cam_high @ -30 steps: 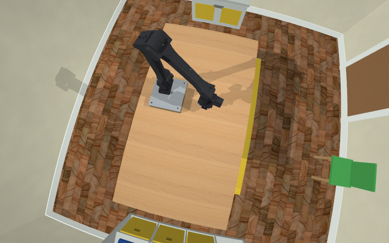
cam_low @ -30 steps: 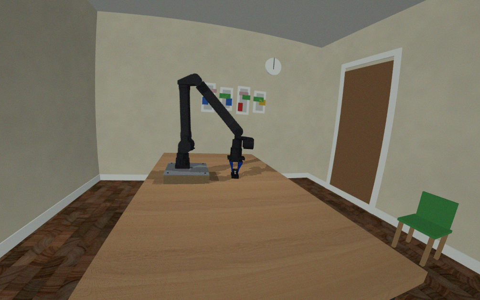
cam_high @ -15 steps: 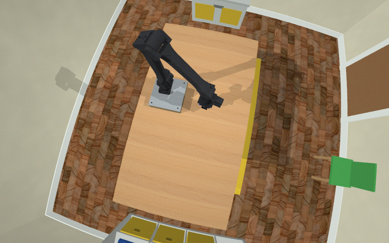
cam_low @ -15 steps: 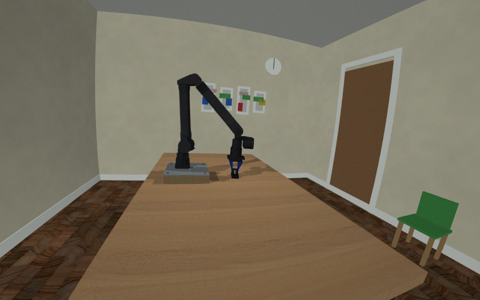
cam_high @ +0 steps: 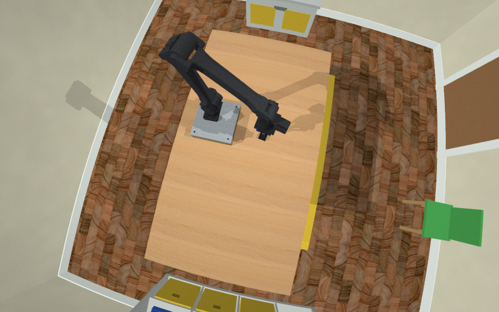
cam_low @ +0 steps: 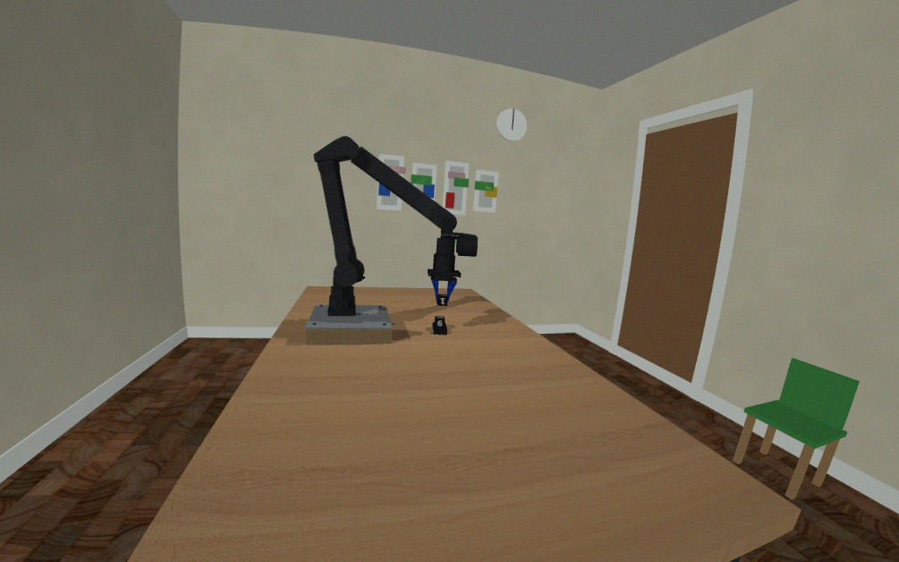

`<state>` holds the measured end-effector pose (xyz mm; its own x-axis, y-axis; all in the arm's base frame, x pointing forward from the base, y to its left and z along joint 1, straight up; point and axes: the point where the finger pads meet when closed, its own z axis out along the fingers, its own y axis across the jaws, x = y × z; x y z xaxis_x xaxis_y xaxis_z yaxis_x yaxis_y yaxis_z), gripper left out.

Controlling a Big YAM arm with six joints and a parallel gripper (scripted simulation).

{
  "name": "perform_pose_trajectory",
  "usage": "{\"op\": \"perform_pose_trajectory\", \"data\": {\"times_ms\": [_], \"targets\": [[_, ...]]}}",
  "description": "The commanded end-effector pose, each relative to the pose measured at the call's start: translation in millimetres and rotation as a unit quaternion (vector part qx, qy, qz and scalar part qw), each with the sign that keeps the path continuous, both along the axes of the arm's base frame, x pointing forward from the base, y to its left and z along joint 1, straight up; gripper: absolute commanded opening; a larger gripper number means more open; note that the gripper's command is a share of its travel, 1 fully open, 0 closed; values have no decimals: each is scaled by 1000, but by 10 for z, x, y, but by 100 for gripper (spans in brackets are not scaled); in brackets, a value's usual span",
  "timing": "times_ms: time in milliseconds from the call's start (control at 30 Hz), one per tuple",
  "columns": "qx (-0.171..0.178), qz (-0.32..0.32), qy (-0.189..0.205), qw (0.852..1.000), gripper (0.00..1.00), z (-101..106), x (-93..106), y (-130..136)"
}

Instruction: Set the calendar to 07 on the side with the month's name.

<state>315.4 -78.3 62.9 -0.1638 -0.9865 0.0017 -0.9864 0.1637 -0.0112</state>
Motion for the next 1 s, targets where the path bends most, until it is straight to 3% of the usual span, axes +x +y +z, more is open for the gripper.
{"op": "perform_pose_trajectory", "data": {"times_ms": [0,100,167,433,567,633,800,867,967], "targets": [[-6,1,-32,999,28,390,226,-71],[-3,1,-18,1000,28,308,215,-69],[1,1,-3,1000,28,218,91,-37],[-2,1,-16,1000,28,259,141,-24],[-2,0,-30,1000,28,298,398,355],[-2,0,-30,1000,28,298,398,355],[4,0,-30,1000,28,234,492,1217],[5,0,-28,1000,28,225,478,1330],[4,-11,-23,1000,28,223,464,1250]]}}
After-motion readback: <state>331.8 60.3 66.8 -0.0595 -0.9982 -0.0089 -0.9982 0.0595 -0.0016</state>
